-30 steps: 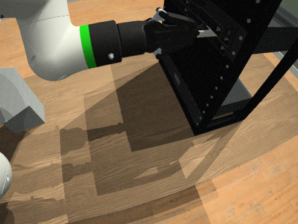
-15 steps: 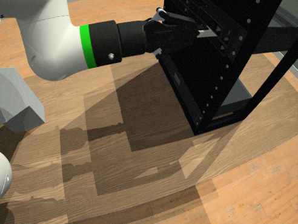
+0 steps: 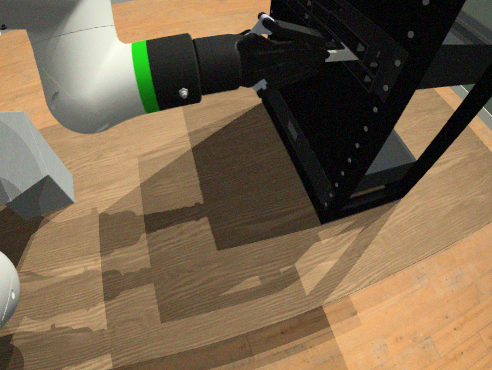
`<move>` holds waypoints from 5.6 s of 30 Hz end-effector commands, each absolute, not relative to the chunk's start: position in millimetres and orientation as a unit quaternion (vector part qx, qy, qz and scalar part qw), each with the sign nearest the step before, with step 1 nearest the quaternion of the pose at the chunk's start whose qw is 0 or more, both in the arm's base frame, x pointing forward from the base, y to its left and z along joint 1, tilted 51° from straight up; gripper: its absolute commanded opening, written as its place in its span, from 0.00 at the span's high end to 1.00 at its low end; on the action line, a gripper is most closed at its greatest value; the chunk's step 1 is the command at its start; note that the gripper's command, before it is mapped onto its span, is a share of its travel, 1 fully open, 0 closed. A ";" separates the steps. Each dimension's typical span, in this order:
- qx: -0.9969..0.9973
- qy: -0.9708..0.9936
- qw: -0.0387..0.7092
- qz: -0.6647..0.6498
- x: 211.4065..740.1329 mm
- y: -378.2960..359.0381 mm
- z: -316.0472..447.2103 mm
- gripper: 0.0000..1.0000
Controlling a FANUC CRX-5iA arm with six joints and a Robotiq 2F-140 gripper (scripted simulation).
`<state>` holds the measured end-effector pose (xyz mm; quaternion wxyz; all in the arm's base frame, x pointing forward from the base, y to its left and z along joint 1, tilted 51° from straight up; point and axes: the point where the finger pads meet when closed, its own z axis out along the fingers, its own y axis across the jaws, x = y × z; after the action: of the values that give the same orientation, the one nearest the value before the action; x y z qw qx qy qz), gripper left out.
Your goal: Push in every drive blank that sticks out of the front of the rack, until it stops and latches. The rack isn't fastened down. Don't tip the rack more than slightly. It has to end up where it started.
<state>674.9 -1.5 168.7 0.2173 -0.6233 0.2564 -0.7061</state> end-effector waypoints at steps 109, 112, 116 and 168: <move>-0.623 0.256 0.218 -0.706 675.5 -0.7 169.3 0.90; -0.623 0.256 0.218 -0.706 675.5 -0.7 169.3 0.90; -0.623 0.256 0.218 -0.706 675.5 -0.7 169.3 0.90; -0.623 0.256 0.218 -0.706 627.9 25.7 182.7 0.90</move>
<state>613.2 26.1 181.3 0.2172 -0.6232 0.2562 -0.7062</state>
